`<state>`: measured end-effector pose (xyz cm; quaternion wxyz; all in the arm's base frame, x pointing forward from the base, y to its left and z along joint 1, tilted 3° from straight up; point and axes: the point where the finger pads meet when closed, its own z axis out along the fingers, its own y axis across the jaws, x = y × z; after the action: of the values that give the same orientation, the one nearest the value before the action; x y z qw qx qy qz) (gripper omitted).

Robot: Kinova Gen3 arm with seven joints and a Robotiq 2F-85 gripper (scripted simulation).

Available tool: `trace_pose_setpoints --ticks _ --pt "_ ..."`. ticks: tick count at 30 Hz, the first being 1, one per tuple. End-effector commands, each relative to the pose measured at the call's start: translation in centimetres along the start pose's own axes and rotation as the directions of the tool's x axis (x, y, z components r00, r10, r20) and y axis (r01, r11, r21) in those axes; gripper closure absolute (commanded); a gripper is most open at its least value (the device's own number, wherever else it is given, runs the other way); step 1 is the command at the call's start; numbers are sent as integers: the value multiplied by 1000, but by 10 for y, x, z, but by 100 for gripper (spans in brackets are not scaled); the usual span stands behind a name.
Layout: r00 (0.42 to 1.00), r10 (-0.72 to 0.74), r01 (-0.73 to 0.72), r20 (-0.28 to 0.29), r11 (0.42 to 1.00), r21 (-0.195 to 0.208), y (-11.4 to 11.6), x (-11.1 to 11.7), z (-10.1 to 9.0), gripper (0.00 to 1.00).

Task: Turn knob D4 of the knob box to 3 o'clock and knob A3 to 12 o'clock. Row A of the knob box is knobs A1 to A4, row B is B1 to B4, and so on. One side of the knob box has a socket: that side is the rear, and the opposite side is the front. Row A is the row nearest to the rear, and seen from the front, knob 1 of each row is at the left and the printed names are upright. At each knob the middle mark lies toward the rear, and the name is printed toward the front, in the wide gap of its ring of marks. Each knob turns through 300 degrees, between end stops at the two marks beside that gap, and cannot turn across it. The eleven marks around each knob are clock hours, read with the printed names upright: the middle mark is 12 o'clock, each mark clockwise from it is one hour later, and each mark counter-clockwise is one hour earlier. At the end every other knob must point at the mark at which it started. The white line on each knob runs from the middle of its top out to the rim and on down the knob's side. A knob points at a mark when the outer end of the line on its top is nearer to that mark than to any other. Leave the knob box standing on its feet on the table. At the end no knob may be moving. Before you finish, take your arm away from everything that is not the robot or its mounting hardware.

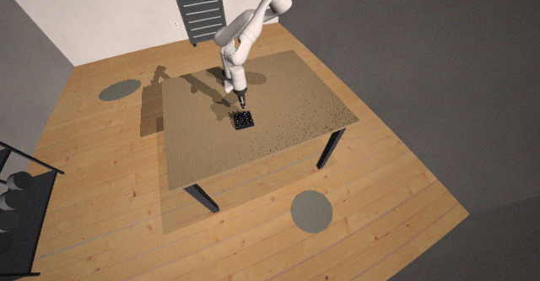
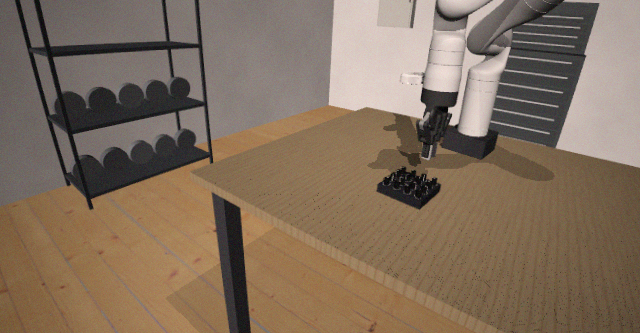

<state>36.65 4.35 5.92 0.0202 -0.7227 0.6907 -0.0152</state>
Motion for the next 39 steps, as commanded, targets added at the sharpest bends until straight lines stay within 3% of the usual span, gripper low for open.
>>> trace_pose_setpoints --ticks 1,39 --pt "1000 -3 3 -6 1000 2 0 3 3 81" --pt "1000 -3 3 -7 1000 4 -2 2 38 81"
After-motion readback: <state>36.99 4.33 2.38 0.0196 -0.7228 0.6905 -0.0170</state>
